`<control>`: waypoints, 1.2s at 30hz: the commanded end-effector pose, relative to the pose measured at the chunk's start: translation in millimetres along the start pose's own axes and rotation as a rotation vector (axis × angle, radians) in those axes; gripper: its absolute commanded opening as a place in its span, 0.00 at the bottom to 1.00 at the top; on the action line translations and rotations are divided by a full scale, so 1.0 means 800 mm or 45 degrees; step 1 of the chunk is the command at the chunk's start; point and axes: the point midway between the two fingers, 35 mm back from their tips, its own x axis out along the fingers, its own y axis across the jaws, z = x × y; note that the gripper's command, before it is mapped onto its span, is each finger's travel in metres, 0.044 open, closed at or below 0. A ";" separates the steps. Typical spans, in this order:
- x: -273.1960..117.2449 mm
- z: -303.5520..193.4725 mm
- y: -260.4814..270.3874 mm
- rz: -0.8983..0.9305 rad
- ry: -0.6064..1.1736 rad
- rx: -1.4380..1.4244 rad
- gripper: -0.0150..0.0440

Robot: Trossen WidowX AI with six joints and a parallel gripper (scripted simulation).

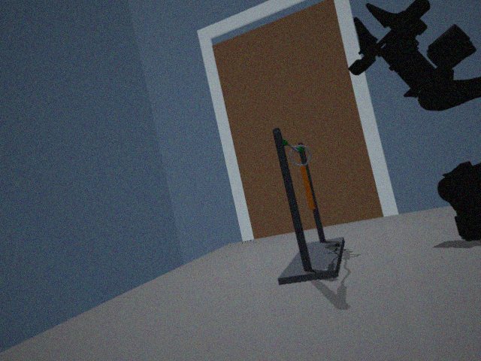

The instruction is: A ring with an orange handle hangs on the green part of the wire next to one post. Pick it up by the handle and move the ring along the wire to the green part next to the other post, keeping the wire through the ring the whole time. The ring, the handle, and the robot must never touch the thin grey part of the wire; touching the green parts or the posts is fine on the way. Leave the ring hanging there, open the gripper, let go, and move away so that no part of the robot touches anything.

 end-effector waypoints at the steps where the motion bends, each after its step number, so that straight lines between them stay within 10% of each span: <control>1: -0.010 -0.019 -0.071 -0.179 0.115 -0.203 0.53; 18: -0.204 -0.064 -0.326 -0.783 0.860 -0.877 0.53; 36: -0.411 -0.105 -0.357 -0.873 1.357 -0.954 0.53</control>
